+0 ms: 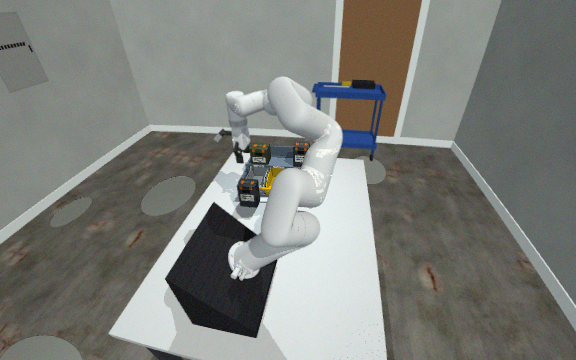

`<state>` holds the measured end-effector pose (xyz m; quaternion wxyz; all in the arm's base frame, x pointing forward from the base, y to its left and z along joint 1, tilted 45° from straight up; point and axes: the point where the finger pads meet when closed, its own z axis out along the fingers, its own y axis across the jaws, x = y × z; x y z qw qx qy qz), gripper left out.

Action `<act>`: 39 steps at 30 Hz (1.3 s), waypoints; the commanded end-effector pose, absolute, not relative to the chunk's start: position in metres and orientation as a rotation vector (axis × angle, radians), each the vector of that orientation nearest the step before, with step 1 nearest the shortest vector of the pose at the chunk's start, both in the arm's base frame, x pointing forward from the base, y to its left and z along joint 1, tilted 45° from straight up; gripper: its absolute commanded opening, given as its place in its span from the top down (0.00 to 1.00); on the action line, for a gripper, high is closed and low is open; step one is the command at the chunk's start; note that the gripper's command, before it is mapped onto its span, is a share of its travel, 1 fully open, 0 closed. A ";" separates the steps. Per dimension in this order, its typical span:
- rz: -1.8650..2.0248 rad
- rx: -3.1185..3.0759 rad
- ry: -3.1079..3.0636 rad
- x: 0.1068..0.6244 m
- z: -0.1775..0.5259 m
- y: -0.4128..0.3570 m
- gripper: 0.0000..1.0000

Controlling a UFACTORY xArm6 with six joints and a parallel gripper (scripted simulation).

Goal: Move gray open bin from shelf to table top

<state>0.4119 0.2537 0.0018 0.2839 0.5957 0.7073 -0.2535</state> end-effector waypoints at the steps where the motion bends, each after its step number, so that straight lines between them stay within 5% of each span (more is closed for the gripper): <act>1: -0.672 1.595 1.894 0.410 0.004 0.254 0.00; 39: -0.672 1.595 1.894 0.406 0.006 0.251 0.00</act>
